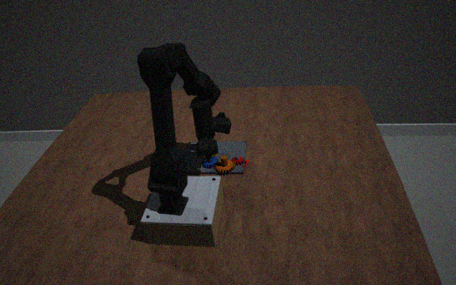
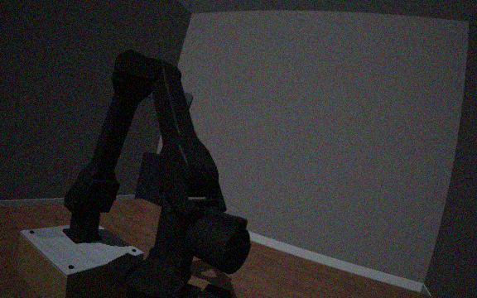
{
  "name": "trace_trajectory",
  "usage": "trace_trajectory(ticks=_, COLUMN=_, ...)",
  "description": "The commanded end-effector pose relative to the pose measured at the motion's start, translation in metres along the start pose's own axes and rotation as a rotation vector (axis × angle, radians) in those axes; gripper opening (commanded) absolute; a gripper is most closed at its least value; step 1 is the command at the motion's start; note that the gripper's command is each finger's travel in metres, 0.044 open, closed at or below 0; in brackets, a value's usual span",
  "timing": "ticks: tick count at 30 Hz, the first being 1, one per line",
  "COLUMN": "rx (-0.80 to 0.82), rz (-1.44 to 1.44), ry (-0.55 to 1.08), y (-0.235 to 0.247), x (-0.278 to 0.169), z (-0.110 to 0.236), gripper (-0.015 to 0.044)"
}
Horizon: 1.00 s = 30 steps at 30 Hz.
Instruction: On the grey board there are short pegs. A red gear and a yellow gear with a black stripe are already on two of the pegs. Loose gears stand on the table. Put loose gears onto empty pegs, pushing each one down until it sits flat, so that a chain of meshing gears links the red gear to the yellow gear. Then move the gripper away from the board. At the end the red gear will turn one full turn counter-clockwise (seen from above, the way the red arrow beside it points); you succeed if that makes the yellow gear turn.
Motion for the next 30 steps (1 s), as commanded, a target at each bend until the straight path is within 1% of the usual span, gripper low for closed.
trace_trajectory(ticks=1, rx=0.001, rz=-0.066, ry=-0.001, y=0.000, x=0.001, z=0.002, gripper=0.0140)
trace_trajectory(ticks=5, rx=0.001, rz=-0.104, ry=-0.001, y=0.001, x=0.001, z=0.012, gripper=0.0140)
trace_trajectory(ticks=10, rx=0.001, rz=-0.151, ry=-0.001, y=0.000, x=0.001, z=0.047, gripper=0.0140)
trace_trajectory(ticks=14, rx=0.001, rz=-0.154, ry=-0.001, y=0.000, x=0.001, z=0.049, gripper=0.0140)
trace_trajectory(ticks=15, rx=0.004, rz=-0.137, ry=-0.002, y=0.001, x=0.001, z=0.044, gripper=0.0166)
trace_trajectory(ticks=19, rx=0.004, rz=-0.137, ry=-0.002, y=-0.002, x=-0.001, z=0.087, gripper=0.0271)
trace_trajectory(ticks=25, rx=0.004, rz=-0.137, ry=-0.002, y=-0.003, x=-0.001, z=0.090, gripper=0.0429)
trace_trajectory(ticks=26, rx=0.004, rz=-0.137, ry=-0.002, y=-0.003, x=-0.001, z=0.090, gripper=0.0440)
trace_trajectory(ticks=30, rx=0.004, rz=-0.137, ry=-0.002, y=-0.003, x=-0.001, z=0.090, gripper=0.0440)
Point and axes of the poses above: the point midway between the two fingers, 35 mm back from their tips, its own z axis back along the fingers, its own y axis across the jaws, x = y × z, the point moved 2 cm from there along z, back along the fingers, and after that the axes turned 7 degrees about z, right-handed, at the moved point
